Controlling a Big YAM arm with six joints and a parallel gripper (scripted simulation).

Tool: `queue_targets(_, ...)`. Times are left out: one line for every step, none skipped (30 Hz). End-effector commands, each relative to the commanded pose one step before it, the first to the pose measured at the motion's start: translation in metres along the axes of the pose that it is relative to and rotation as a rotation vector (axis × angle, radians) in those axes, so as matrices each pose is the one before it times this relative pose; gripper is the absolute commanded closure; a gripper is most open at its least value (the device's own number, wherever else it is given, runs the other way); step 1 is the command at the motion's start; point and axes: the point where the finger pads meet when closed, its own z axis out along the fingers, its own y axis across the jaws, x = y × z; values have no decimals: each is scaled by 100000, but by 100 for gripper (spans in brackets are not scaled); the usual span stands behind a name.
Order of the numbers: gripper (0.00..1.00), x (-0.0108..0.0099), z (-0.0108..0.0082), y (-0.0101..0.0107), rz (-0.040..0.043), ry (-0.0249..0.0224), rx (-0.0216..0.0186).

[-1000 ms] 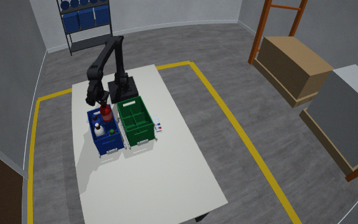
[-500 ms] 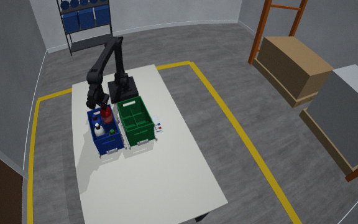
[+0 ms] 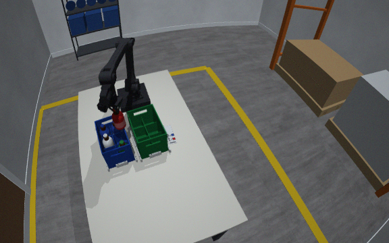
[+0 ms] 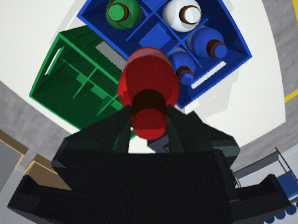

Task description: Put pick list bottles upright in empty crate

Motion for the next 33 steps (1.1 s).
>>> queue_targets(100, 33, -4727, 373, 1089, -10139, -3181)
queue_targets(100, 14, -7, 225, -277, -866, -234)
queue_targets(100, 172, 313, 70, 1, 14, -38)
queue_targets(100, 1165, 1597, -266, -4, 4199, 1363)
queue_targets(100, 735, 364, -130, -1, 2304, 769)
queue_targets(100, 229, 4, 42, 0, 167, 57)
queue_targets(100, -582, -1502, 348, -1, -3653, -1399)
queue_targets(100, -113, -565, 172, 0, -1393, -542)
queue_targets(100, 404, 1222, -28, 1, 1139, 444)
queue_targets(100, 556, 818, -92, 0, 1624, 669)
queue_targets(100, 39, -522, 106, 1, -721, -233)
queue_targets(100, -14, -1179, 149, 1, -1124, -526)
queue_targets(100, 575, 697, -85, 0, 1748, 630)
queue_targets(100, 732, 987, -159, 0, 2438, 970)
queue_targets(100, 0, 0, 0, 0, 0, 0)
queue_targets(100, 0, 0, 0, 0, 0, 0)
queue_targets(100, -1323, -2363, 175, 1109, -6448, -2457)
queue_targets(100, 299, -7, 424, -948, -89, -160)
queue_targets(100, -12, -9, 185, -152, -915, -280)
queue_targets(100, 148, -9, 66, 2, -169, -26)
queue_targets(100, 1068, 1265, -262, -5, 3776, 1326)
queue_targets(100, 1115, 1003, -281, 2, 3977, 1385)
queue_targets(100, 186, 4, 46, 0, -14, 54)
queue_targets(100, -183, -715, 205, -1, -1743, -690)
queue_targets(100, -618, -1616, 401, -2, -3858, -1651)
queue_targets(100, 366, 619, -17, 1, 883, 358)
queue_targets(100, 552, 1380, -100, 1, 1743, 748)
queue_targets(100, 445, 300, -86, 0, 1082, 646)
queue_targets(100, -114, -1409, 188, 3, -1619, -718)
queue_targets(100, 60, -309, 139, 1, -597, -420)
queue_targets(100, 799, 1118, -200, 1, 2758, 1137)
queue_targets(100, 0, 0, 0, 0, 0, 0)
queue_targets(100, 0, 0, 0, 0, 0, 0)
